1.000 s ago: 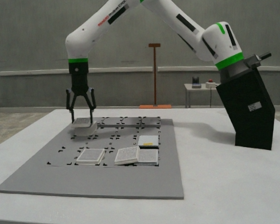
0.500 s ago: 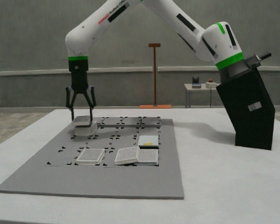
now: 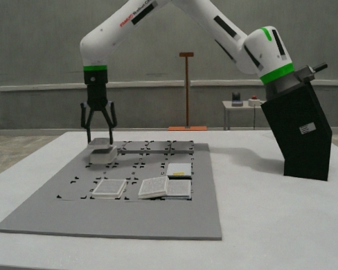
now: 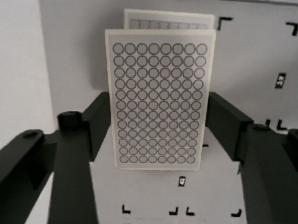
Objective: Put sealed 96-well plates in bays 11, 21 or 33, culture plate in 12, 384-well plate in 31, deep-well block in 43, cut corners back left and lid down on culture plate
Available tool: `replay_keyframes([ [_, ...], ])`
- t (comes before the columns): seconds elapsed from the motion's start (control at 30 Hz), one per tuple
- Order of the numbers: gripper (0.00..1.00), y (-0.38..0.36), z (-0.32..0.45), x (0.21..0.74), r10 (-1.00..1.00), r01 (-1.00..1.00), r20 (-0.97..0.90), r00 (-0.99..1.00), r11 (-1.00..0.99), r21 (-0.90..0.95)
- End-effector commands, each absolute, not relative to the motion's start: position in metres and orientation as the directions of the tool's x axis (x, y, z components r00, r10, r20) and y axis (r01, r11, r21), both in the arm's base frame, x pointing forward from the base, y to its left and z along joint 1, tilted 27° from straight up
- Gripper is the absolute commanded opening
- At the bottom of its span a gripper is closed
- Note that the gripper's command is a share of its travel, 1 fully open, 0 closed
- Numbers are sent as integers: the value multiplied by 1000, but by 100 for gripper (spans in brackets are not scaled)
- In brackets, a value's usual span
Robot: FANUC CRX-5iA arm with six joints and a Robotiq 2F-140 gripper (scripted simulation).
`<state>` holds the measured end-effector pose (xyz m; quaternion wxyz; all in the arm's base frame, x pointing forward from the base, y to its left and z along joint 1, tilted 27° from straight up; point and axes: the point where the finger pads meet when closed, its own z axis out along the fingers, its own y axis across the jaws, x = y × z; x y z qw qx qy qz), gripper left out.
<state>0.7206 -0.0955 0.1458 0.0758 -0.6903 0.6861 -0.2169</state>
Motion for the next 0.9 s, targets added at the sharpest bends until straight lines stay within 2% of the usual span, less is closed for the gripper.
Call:
replay_keyframes([
  [0.0, 10, -97, 143, 711, -981, -910, 179, -78, -3, -415],
  [0.87, 10, -107, 120, 658, -981, -910, 179, -78, -3, -414],
])
